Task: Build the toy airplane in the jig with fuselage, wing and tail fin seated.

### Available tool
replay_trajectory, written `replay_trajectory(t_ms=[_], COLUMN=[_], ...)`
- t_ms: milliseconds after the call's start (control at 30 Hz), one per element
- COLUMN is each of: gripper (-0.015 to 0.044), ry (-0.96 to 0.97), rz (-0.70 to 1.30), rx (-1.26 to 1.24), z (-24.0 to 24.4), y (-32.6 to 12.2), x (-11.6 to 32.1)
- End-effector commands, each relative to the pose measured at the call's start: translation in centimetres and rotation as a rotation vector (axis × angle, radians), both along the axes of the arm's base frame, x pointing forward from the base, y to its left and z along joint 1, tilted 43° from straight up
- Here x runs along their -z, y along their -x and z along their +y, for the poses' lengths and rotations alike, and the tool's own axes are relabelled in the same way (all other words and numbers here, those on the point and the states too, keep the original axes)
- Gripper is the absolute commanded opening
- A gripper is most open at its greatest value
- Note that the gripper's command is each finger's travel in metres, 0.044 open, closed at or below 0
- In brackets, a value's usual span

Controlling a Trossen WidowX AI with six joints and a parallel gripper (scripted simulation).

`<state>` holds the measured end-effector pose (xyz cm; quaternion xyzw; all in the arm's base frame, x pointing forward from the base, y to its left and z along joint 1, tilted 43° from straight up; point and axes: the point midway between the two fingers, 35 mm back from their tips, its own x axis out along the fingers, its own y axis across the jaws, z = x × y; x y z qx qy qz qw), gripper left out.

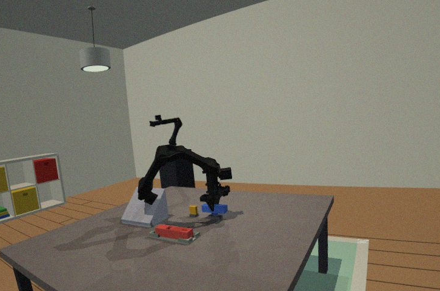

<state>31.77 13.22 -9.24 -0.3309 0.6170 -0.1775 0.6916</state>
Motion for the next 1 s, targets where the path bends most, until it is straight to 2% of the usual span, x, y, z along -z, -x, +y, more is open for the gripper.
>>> replay_trajectory(t_ms=[0, 967], gripper=[0.0000, 0.0000], ry=[-0.010, -0.010], rz=[-0.006, -0.012], rx=[0.004, 0.007], z=[1.1, 6.7], y=[0.0, 2.0], x=[-1.0, -7.5])
